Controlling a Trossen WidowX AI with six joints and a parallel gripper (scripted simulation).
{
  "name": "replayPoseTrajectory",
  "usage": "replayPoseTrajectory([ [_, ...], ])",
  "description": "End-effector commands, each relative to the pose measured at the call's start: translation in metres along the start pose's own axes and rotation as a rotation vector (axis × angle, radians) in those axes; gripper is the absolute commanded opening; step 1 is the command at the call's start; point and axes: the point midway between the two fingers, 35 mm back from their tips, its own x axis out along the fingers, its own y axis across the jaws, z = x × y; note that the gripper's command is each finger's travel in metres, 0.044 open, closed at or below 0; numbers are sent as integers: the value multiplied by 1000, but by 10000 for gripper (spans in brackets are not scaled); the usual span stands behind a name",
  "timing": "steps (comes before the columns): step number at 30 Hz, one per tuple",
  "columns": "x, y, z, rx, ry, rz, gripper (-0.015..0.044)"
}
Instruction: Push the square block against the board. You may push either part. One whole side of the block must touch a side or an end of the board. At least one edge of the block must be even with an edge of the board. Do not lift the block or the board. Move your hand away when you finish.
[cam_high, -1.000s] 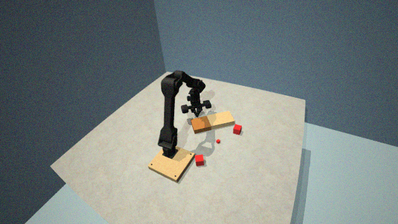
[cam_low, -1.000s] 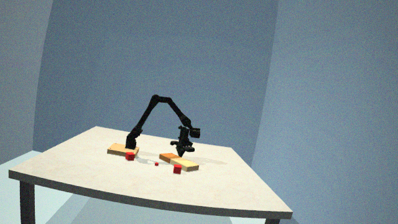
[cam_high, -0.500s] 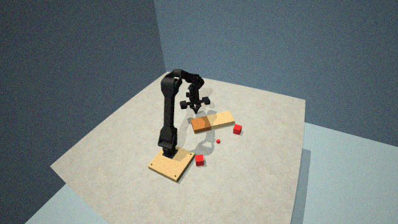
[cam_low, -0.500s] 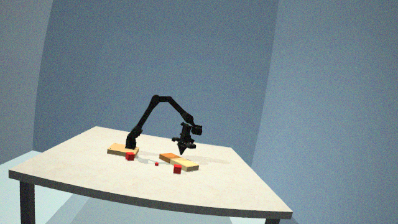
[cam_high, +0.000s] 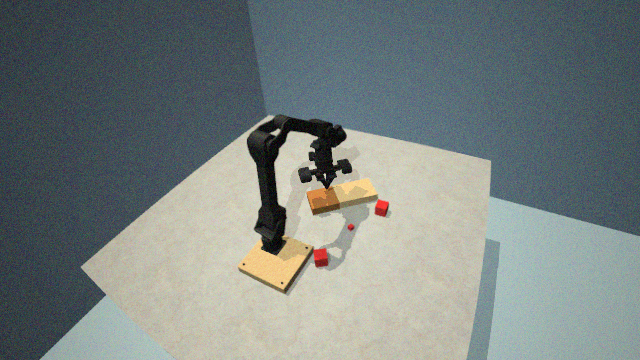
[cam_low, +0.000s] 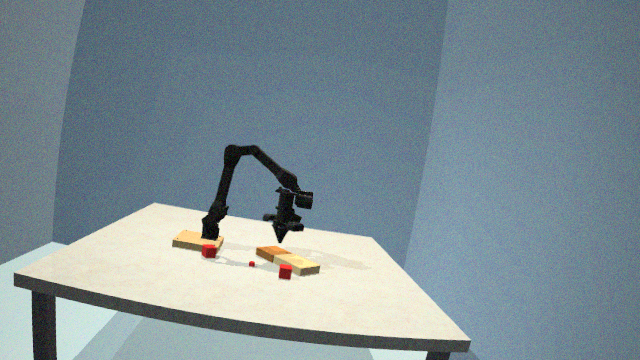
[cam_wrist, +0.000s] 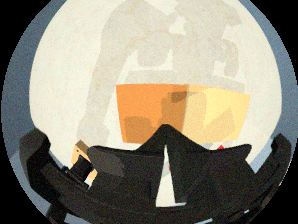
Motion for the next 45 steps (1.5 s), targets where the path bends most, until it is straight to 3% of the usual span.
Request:
replayPoseTrajectory([
  [1,3,10,-59,0,8,7,0],
  [9,9,19,-85,-3,13,9,0],
  [14,61,20,-86,-3,13,9,0],
  [45,61,19,-61,-3,10,10,0],
])
